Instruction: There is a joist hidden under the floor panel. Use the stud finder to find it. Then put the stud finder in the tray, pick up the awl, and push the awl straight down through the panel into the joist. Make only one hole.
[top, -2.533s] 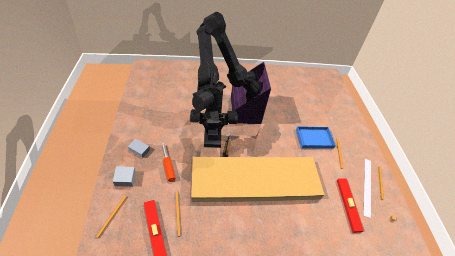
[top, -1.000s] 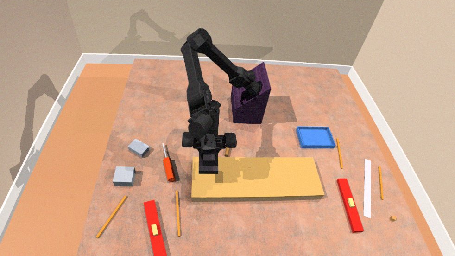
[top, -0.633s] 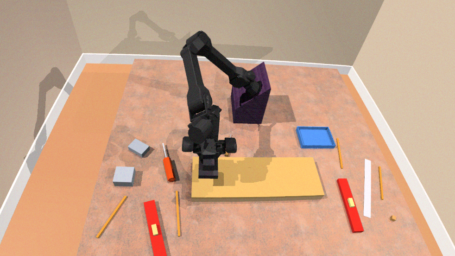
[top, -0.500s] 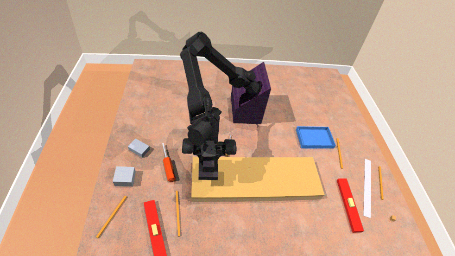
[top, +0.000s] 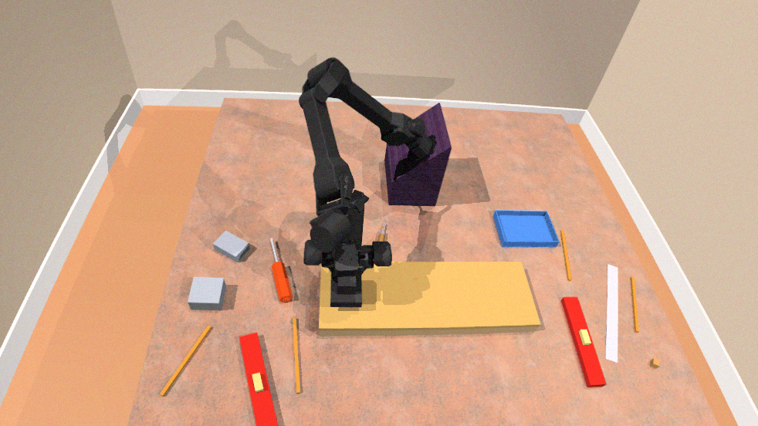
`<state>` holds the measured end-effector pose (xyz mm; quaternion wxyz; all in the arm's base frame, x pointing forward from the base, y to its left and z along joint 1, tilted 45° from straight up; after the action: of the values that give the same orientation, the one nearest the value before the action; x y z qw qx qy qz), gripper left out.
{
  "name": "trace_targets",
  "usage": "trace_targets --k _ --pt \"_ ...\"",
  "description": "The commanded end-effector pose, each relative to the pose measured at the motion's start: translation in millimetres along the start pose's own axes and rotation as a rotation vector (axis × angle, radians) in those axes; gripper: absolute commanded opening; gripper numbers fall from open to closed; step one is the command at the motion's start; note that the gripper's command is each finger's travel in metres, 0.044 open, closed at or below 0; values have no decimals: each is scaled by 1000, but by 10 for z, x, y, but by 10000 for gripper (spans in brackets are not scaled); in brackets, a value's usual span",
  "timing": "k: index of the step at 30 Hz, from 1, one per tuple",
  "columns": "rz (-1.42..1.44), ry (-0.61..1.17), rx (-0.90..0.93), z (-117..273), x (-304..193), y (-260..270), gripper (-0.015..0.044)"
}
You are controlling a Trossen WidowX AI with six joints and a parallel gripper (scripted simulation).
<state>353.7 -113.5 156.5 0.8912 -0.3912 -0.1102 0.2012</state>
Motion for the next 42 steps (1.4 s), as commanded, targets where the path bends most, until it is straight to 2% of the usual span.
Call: trace_targets --k 1,15,42 --pt "5 -5 2 -52 -12 12 0" --pt "6 -5 1 -228 -65 24 0" --pt "6 -5 3 -233 14 358 0"
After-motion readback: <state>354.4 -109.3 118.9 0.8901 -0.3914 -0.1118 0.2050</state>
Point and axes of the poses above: the point midway between the two fingers, 35 mm back from their tips, its own z axis back along the fingers, its own y axis across the jaws, x = y × z, the point moved 6 cm from there along z, back along the fingers, and after that the axes turned 14 degrees about z, right-handed, at the moved point
